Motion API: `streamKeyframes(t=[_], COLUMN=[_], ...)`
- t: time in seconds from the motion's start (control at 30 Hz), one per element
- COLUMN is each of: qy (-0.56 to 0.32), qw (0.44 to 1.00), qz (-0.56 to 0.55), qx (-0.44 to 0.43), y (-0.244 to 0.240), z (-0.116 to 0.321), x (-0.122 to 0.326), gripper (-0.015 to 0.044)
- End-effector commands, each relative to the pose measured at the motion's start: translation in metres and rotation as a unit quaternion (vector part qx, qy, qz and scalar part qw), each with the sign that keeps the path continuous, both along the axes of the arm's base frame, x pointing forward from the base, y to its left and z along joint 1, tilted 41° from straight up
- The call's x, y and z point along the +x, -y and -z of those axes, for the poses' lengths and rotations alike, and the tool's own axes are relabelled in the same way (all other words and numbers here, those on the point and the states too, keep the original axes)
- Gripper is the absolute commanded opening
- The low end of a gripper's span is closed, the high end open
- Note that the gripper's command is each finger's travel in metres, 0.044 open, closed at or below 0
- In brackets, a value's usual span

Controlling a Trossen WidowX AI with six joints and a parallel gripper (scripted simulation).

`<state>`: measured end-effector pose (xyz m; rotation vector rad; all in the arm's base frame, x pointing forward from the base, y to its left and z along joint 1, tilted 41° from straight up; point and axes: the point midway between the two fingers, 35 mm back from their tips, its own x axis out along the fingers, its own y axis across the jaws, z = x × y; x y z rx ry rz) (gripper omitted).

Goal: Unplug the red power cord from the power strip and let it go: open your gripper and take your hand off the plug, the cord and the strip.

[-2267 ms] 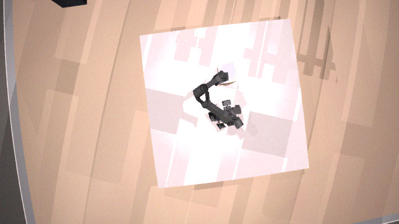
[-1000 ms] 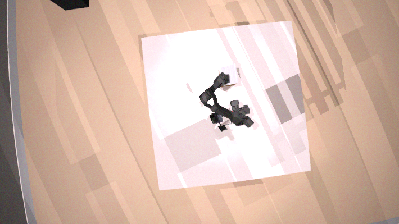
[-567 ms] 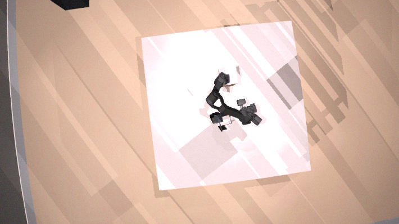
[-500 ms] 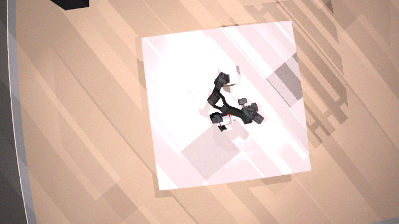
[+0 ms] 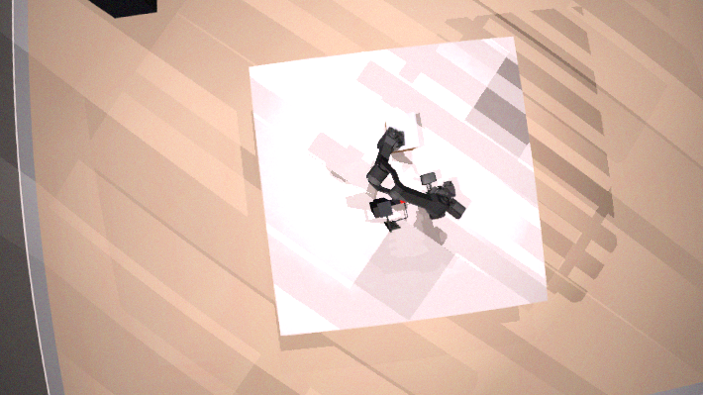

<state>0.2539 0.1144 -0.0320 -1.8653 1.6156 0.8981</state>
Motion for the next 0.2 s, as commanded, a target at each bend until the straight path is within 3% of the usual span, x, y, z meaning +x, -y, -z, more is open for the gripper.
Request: streamKeyframes(t=[0.0, 0.17], qy=[-0.002, -0.002], qw=[1.000, 1.000], qz=[0.003, 0.003], qx=[0.001, 0.001], y=[-0.0001, -0.0001], z=[0.0003, 0.0003], x=[-0.0010, -0.0010], gripper=[0.0440, 0.0440])
